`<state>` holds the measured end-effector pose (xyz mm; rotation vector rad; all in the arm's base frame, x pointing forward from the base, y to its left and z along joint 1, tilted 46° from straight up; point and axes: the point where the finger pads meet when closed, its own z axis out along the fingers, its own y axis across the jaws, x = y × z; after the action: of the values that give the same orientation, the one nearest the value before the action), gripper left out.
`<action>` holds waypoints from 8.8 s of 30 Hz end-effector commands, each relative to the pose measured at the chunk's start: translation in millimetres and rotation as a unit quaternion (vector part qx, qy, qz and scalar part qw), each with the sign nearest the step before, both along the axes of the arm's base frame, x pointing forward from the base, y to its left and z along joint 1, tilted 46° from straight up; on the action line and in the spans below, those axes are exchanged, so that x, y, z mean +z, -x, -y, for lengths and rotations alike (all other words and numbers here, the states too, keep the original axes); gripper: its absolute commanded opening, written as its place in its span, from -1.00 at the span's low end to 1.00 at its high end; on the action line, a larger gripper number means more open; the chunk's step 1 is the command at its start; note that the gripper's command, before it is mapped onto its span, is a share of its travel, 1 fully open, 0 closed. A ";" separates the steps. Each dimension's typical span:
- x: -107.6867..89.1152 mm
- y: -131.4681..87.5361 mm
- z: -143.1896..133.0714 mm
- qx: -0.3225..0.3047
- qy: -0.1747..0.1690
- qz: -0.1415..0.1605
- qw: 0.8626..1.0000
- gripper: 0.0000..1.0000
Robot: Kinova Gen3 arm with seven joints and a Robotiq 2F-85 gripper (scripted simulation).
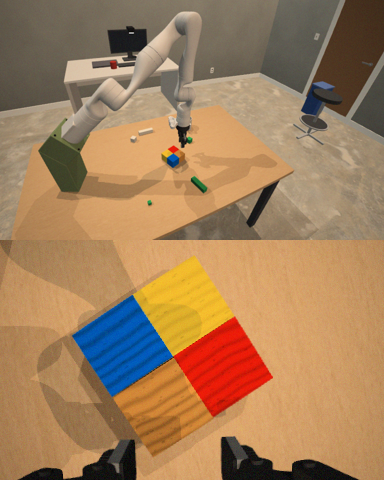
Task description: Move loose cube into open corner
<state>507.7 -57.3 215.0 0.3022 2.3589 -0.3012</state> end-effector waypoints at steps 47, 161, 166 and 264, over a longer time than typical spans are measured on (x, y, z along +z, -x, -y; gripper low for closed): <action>-1.5 -22.8 -30.5 0.191 0.180 -0.077 0.962 0.06; -65.6 -72.8 -1.2 0.191 0.180 -0.077 0.962 0.06; -65.6 -72.7 -1.2 0.191 0.180 -0.077 0.962 0.06; -67.3 -70.3 0.1 0.191 0.180 -0.077 0.962 0.06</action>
<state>578.2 -57.4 147.6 -0.3599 2.3905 -0.5704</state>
